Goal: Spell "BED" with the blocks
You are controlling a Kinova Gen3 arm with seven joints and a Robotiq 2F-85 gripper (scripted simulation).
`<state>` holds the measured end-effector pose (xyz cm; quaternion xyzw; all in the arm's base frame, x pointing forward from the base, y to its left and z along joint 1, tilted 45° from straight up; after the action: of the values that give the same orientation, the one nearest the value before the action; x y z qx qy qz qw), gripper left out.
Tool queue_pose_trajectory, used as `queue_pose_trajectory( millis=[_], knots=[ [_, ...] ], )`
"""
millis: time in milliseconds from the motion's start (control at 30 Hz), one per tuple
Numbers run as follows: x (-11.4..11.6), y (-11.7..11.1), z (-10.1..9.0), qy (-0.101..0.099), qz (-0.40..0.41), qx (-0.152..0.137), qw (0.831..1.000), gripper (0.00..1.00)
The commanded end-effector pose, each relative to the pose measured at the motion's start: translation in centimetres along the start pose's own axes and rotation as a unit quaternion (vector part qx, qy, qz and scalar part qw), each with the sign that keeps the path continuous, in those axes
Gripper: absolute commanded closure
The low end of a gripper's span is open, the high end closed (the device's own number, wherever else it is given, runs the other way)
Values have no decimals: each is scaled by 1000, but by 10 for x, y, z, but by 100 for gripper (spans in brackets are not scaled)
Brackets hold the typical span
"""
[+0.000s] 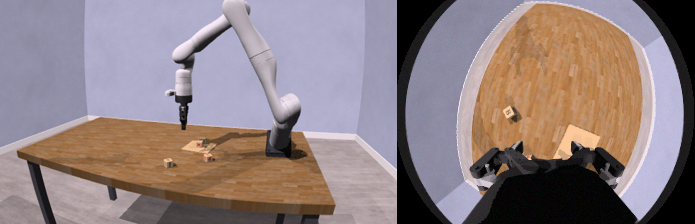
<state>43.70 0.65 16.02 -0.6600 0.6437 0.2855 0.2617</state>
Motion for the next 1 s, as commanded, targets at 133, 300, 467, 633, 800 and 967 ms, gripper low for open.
queue_pose_trajectory(
  millis=[133, 300, 467, 633, 800, 967],
  knots=[
    [-73, -21, -6, 7, -143, 0, 990, 0],
    [-123, -26, -8, 6, -243, -2, 970, 0],
    [-133, -27, -8, 6, -261, -3, 965, 0],
    [-133, -27, -8, 6, -261, -3, 965, 0],
    [-133, -27, -8, 6, -261, -3, 965, 0],
    [-133, -27, 19, 5, -261, -3, 965, 0]
  ],
)
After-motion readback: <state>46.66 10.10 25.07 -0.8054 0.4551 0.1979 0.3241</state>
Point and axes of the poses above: the point where the finger pads meet when closed, its own z axis out along the fingers, its own x axis across the jaws, y = z × x, the point moved 5 cm from there along -z, back along the fingers, and after that the axes turned 15 degrees about z, right-handed, at the moved point
